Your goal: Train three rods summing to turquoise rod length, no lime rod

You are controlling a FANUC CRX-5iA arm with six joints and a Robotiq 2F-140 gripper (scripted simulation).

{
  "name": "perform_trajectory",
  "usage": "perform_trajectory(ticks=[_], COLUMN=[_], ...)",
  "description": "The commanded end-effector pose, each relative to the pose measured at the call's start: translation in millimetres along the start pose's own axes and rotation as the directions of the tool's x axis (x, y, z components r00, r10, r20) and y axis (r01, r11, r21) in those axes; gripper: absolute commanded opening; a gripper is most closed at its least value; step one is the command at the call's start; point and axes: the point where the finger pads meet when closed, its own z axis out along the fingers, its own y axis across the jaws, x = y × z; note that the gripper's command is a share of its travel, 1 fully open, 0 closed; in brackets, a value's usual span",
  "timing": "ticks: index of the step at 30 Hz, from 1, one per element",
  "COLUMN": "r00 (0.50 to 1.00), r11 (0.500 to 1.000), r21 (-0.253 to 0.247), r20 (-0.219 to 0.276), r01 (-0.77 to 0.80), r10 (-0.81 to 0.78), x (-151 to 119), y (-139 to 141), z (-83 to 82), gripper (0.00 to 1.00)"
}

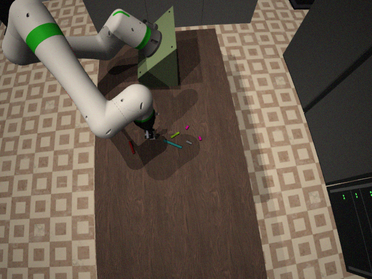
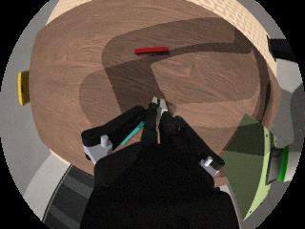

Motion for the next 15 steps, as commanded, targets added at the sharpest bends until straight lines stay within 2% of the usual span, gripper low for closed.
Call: perform_trajectory(ticks=[1,15], r00=[1.000,1.000], r11=[1.000,1.000], r21=[0.000,0.000], r20=[0.000,0.000], r01=[0.000,0.000], r10=[0.000,0.000], x=[-0.1,-0.1], y=[-0.1,-0.2], z=[-0.2,3.1], gripper=[0.03,0.03])
